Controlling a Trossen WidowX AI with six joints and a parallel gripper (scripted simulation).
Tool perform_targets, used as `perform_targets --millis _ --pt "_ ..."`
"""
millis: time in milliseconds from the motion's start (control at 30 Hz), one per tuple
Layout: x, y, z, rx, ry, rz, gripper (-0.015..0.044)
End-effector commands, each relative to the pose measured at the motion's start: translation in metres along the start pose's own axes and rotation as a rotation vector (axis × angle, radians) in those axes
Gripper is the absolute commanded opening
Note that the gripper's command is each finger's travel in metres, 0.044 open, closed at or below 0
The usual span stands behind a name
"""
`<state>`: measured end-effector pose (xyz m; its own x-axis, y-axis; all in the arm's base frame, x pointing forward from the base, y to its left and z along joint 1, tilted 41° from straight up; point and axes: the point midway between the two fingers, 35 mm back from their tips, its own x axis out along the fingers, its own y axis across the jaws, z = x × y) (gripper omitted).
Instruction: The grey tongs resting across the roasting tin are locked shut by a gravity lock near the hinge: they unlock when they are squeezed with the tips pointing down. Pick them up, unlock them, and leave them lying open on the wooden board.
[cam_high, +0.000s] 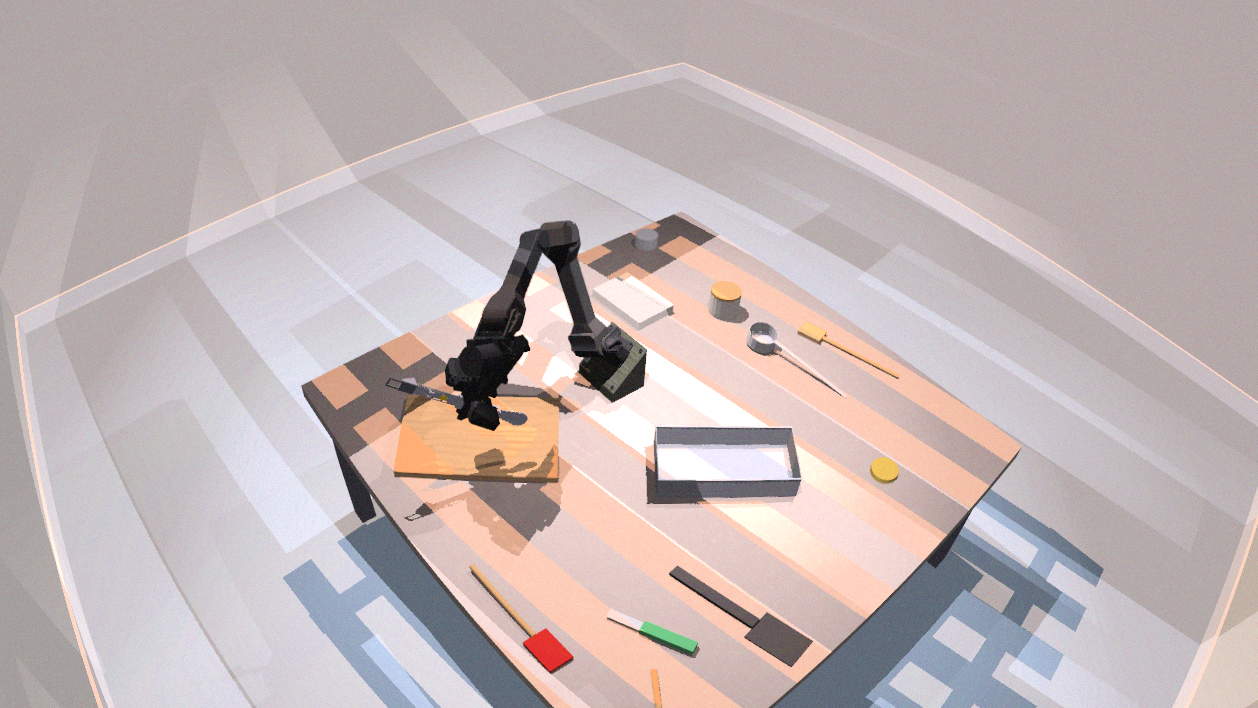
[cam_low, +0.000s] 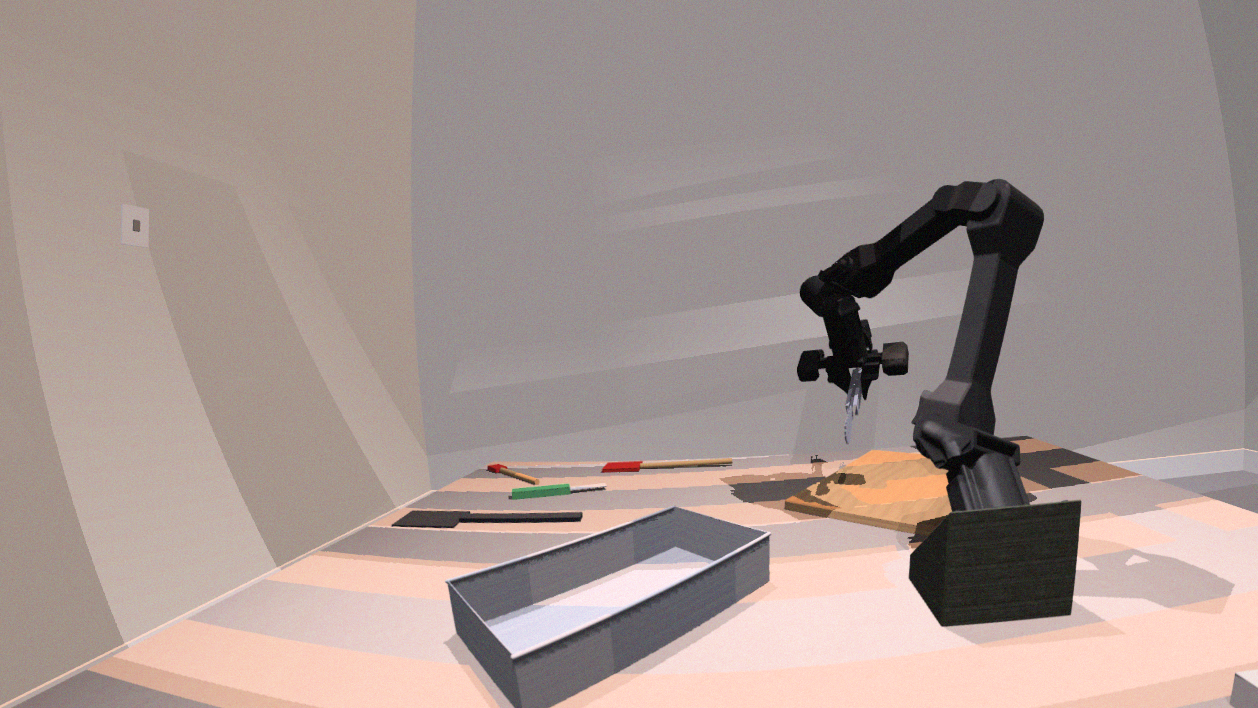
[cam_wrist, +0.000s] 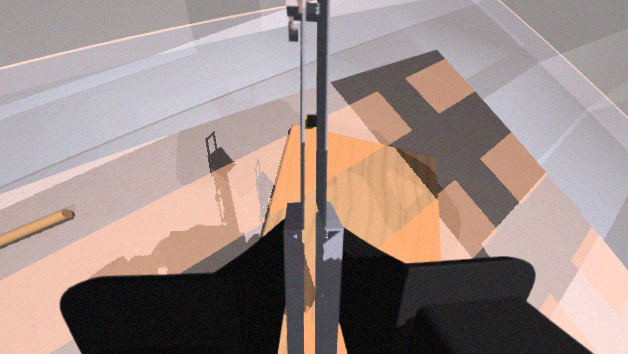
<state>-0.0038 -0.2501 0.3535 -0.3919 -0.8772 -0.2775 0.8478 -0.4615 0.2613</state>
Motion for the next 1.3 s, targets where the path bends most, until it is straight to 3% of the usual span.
perform_targets --millis 0,700,1267 --pt "0.001 -0.003 0.001 0.014 0.100 0.008 -0.0150" --pt "-0.025 -0.026 -0.010 0.210 0.579 -0.024 -0.0150" --pt "-0.021 -0.026 -0.012 0.219 0.592 -0.025 -0.0150"
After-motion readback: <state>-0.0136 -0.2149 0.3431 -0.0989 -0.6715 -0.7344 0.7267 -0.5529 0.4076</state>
